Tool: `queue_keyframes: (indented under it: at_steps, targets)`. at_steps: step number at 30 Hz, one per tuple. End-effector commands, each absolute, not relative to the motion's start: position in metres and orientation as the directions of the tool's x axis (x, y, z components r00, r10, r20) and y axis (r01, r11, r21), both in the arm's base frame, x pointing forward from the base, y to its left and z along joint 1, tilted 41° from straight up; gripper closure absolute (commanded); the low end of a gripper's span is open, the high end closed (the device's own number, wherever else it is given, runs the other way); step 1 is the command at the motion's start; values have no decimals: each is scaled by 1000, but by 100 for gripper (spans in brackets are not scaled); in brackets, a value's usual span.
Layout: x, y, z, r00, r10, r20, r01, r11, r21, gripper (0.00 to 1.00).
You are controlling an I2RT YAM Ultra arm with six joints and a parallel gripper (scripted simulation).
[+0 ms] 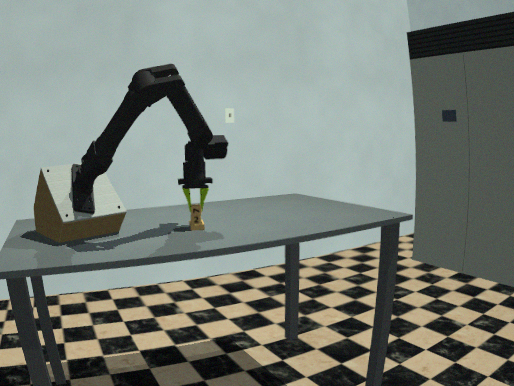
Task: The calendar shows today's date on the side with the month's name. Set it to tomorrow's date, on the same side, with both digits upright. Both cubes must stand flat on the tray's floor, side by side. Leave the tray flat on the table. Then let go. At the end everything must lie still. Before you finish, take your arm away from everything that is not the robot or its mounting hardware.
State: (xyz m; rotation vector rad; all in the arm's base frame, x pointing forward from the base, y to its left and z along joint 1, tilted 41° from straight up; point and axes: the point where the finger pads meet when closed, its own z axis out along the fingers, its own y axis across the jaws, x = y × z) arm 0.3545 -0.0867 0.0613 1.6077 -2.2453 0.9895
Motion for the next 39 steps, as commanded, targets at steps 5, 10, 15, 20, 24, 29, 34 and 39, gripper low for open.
queue_keyframes:
  at_steps: [5,10,15,20,24,29,34,39]
  targets:
    - [368,-76,76,-385,-780,493,-884,158,-440,74]
    - [367,-76,73,-378,-780,499,-889,156,-430,74]
    - [367,-76,72,-375,-780,501,-891,155,-426,74]
    - [367,-76,71,-375,-780,502,-892,155,-425,74]
    - [367,-76,71,-375,-780,502,-892,155,-425,74]
    - [367,-76,71,-375,-780,502,-892,155,-425,74]
    - [367,-76,71,-375,-780,502,-892,155,-425,74]
    - [367,-76,71,-375,-780,502,-892,155,-425,74]
